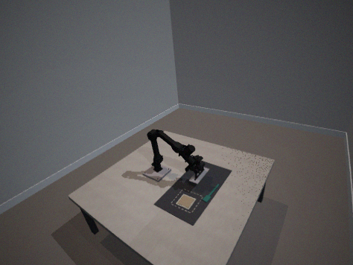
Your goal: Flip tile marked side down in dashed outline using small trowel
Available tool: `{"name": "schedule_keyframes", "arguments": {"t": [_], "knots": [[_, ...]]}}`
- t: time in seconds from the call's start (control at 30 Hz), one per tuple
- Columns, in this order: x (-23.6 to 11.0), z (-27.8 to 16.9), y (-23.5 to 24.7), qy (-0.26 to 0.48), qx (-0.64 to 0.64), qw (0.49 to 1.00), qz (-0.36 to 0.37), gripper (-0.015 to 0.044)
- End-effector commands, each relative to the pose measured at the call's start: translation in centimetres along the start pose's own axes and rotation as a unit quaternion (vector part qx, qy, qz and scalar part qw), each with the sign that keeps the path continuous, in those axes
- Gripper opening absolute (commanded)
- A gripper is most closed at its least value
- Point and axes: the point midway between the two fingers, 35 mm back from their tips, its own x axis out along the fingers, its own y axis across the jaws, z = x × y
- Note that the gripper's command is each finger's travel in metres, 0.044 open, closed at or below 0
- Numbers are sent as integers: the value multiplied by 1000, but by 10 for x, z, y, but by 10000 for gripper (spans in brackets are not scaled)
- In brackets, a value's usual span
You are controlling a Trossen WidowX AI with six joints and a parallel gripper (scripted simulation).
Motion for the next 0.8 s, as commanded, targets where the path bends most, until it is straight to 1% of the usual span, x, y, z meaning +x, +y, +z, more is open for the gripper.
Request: {"name": "schedule_keyframes", "arguments": {"t": [0.0,0.37,0.77], "knots": [[2,7,-2,-16,-18,1000,3,0],[25,63,-3,-140,-153,978,37,0],[40,124,2,-281,-281,917,42,0]]}}
